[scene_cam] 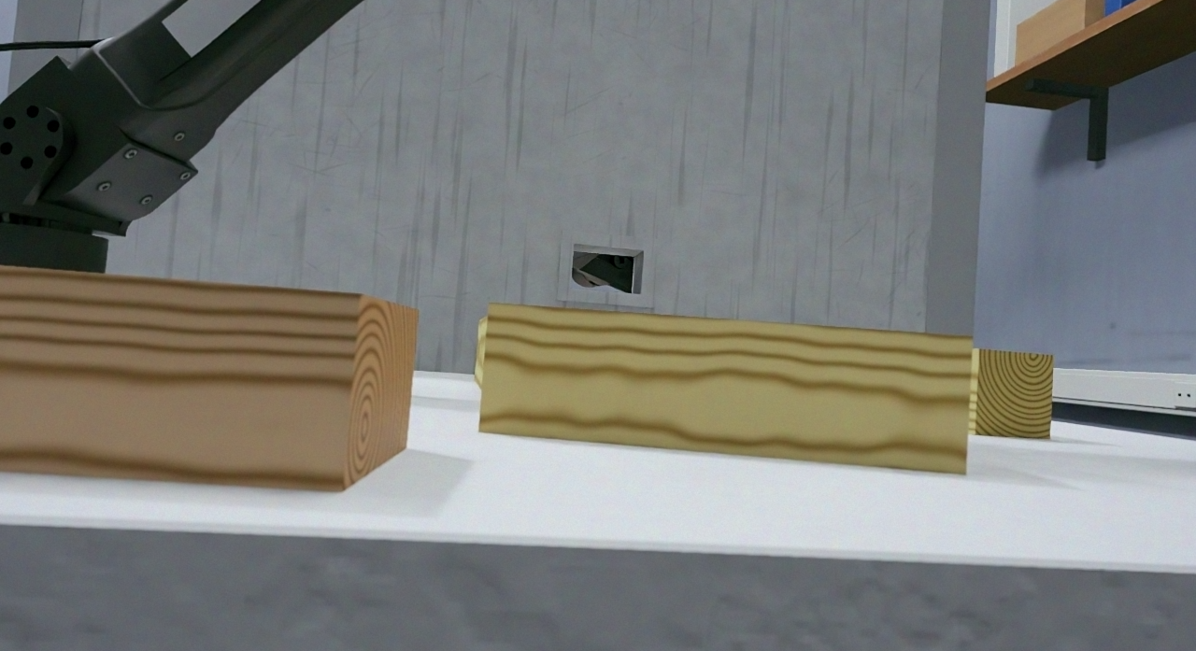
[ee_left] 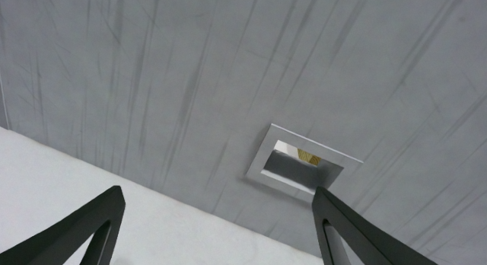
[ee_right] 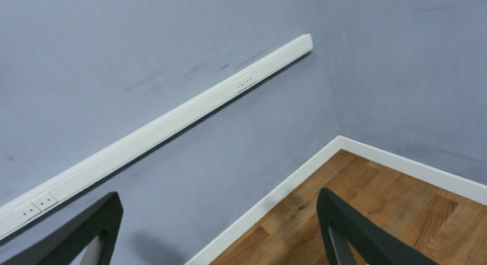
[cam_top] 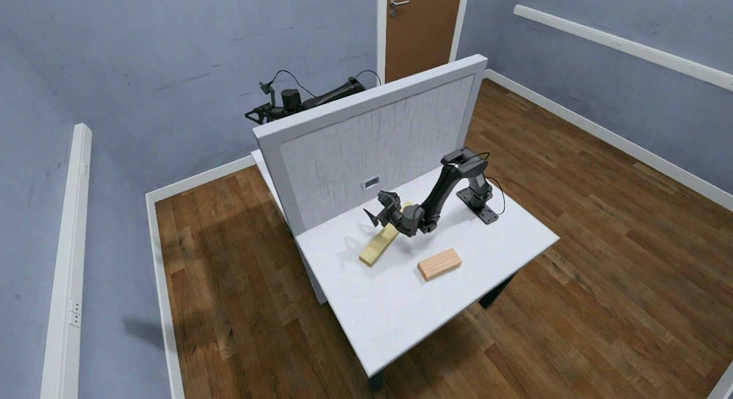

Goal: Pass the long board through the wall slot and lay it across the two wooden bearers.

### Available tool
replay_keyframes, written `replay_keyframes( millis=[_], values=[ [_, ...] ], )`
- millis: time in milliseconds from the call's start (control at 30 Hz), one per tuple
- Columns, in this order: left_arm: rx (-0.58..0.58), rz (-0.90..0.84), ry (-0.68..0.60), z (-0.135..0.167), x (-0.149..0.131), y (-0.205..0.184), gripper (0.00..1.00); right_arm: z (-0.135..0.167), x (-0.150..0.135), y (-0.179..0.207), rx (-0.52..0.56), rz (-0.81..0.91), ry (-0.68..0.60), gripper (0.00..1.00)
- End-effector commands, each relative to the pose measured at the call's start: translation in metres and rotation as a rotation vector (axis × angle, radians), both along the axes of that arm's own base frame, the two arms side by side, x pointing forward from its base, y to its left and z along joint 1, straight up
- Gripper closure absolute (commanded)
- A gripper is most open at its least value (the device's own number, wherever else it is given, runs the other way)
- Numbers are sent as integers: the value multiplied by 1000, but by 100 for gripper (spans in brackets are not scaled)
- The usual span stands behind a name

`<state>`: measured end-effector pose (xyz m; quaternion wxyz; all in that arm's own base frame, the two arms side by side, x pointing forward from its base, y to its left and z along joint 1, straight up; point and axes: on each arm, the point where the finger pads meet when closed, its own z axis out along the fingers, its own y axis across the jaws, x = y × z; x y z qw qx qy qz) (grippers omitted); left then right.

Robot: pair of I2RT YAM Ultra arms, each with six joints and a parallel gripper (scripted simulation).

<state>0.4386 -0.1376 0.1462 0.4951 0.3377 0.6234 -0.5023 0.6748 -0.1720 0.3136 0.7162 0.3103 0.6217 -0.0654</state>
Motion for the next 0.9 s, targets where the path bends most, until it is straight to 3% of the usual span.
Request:
replay_keyframes(
  millis=[0, 67, 100, 633, 667, 700, 867],
  values=[
    [3, -1, -29, 9, 1, 0, 0, 12, -2, 1, -5, 2, -21, 0],
    [3, -1, -31, 10, 2, 0, 0, 16, -3, 1, -8, 2, -21, 0],
    [3, -1, -31, 10, 2, 0, 24, 16, -3, 1, -8, 2, -21, 0],
    [3, -1, -30, 9, 1, 0, 24, 13, -3, 1, -7, 2, -19, 0],
    [2, 3, -47, 22, 6, -4, 24, 40, -8, 11, -19, 21, -73, 0],
    [2, 17, -45, 24, 9, -1, 24, 23, -7, 8, -14, 18, -29, 0],
    [2, 53, 11, 20, 16, -5, 24, 24, -9, 16, -22, 40, 4, 0]
  ],
)
